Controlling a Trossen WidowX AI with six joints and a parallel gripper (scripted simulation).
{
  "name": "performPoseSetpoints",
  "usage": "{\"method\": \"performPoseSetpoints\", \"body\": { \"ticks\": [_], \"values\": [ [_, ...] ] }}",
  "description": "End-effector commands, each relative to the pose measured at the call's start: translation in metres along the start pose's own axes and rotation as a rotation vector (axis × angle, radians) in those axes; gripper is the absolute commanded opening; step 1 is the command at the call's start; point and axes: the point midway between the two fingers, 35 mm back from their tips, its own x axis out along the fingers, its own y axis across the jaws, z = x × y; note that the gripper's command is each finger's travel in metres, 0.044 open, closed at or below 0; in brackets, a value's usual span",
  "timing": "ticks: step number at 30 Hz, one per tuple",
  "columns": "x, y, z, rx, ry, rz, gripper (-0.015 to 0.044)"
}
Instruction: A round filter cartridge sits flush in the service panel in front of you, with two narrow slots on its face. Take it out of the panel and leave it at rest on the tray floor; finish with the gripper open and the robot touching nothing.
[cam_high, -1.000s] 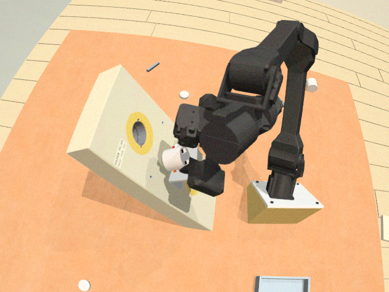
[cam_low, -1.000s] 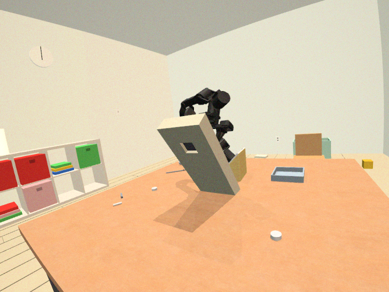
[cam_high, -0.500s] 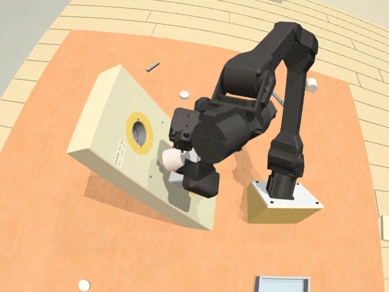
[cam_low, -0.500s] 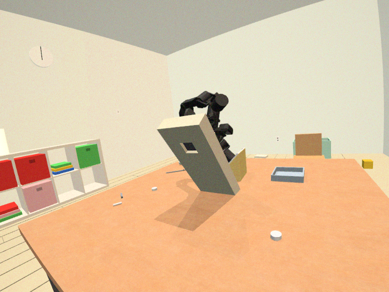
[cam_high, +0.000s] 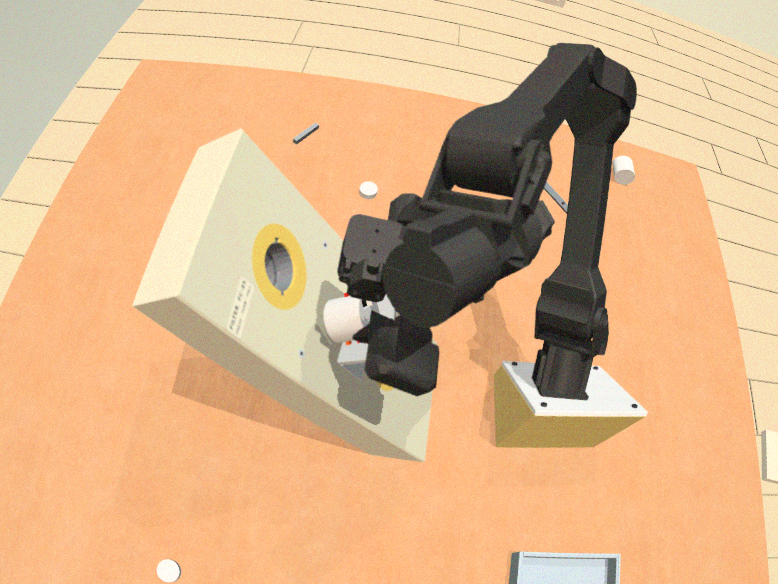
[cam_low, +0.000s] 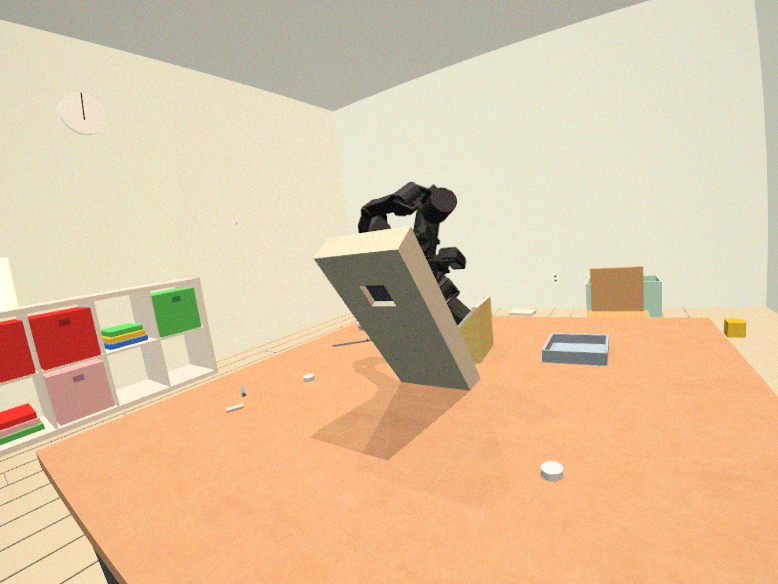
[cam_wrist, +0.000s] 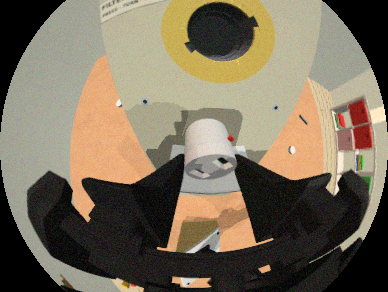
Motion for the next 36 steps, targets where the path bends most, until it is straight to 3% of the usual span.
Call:
{"method": "performPoseSetpoints", "body": {
  "ticks": [1,4,12,26,36],
  "values": [
    [0.0,0.001,0.001,0.005,0.001,0.003,0.008],
    [-0.004,0.001,0.008,0.003,0.001,0.002,0.0001],
    [-0.015,0.0,0.023,-0.005,-0.004,0.005,0.0],
    [-0.098,-0.001,0.025,-0.115,-0.077,0.085,0.0],
    [-0.1,0.024,0.028,-0.086,-0.055,0.068,0.0]
  ]
}}
